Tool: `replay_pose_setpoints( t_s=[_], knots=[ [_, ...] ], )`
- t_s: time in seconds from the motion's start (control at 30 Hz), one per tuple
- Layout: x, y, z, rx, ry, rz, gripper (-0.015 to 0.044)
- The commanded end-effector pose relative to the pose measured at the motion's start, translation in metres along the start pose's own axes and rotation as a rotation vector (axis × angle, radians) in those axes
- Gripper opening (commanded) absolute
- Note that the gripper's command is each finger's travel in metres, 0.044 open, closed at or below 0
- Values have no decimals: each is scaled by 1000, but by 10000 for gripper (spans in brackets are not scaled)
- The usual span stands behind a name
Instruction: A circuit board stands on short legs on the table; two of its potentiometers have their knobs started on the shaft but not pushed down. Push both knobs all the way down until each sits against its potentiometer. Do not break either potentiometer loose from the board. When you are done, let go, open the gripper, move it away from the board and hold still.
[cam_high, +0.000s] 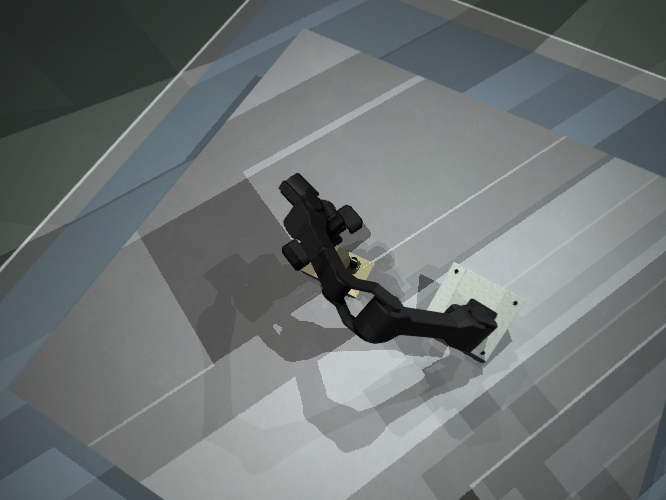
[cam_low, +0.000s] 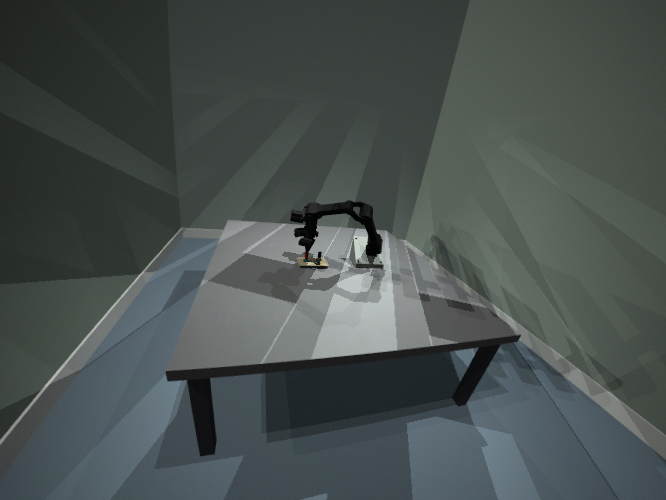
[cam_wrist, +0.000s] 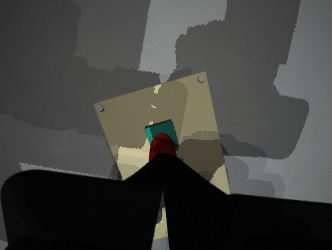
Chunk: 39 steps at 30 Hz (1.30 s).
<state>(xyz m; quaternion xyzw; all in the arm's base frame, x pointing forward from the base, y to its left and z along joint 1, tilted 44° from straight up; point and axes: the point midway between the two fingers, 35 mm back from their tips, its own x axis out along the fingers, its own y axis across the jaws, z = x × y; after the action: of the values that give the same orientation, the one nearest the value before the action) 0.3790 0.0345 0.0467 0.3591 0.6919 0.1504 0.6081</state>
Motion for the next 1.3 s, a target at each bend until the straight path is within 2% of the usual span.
replay_pose_setpoints(
  t_s=[0.0,0.93,1.27],
  knots=[
    [11,4,0,-15,14,4,0],
    [12,4,0,-15,14,4,0],
    [-1,4,1,-15,14,3,0]
  ],
)
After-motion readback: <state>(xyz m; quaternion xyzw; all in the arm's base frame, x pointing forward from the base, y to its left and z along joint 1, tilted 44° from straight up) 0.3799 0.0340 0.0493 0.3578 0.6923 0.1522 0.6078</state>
